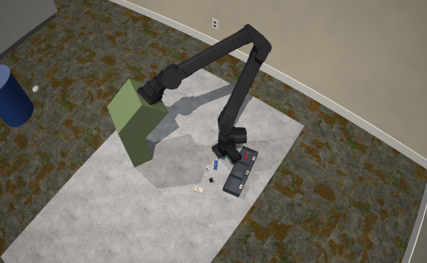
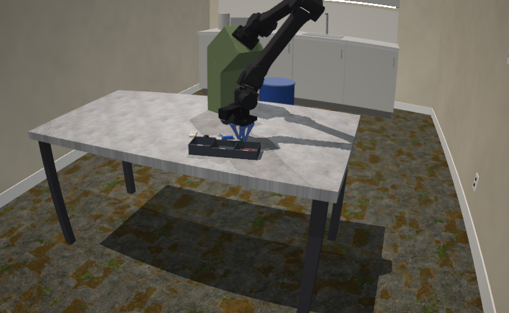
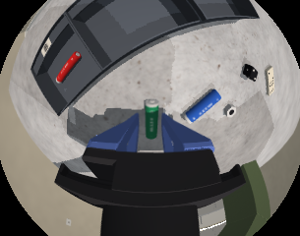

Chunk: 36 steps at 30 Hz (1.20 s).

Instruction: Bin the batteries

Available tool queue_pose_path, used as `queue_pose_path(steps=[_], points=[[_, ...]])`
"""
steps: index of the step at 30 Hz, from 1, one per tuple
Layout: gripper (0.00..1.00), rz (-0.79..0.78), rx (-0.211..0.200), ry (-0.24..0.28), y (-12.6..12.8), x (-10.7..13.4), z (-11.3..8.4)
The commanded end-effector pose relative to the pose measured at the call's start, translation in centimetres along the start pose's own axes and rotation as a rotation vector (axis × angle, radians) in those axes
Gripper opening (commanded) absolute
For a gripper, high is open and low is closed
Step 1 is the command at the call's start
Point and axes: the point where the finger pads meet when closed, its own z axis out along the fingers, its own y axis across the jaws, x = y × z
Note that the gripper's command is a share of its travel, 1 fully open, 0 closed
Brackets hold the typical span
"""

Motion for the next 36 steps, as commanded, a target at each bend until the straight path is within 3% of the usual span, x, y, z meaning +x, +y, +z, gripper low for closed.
queue_pose_path(steps=[1,14,15,36], points=[[0.28,0.012,0.013,0.017,-0.9,1.1,0.7],[0.28,0.014,0.021,0.017,-1.5,1.1,0.6],[0.09,0.014,0.021,0.017,-1.5,1.1,0.6],[0.09,0.017,0.025,0.020,-1.9,1.5,0.4]])
